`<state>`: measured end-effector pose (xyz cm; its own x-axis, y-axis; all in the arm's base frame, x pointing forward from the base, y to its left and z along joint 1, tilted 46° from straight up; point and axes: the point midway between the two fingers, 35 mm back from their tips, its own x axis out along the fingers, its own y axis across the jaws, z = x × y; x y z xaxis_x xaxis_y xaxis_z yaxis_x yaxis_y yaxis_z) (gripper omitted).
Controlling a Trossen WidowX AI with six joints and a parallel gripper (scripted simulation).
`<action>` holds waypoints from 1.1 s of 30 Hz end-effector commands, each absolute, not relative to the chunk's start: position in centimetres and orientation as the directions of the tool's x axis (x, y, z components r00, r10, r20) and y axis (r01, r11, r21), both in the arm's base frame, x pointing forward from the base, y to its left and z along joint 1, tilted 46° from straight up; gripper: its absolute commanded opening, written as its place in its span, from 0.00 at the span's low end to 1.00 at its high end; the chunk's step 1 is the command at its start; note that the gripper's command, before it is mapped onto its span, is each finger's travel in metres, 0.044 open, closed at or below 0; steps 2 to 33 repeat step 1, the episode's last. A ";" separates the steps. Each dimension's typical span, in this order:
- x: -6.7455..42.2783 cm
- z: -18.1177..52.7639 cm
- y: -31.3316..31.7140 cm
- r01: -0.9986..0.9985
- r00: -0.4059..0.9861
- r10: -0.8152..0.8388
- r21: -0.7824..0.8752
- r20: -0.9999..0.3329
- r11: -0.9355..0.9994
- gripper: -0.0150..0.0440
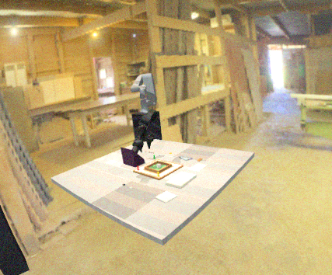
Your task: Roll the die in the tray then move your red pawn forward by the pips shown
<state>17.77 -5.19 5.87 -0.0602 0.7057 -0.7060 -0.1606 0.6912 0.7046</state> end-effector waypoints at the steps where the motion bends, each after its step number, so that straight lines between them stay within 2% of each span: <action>1: 17.7 5.7 -5.2 -0.164 -0.064 0.707 0.707 -0.704 0.688 1.00; 33: 17.7 5.7 -5.2 -0.164 -0.064 0.707 0.707 -0.704 0.688 1.00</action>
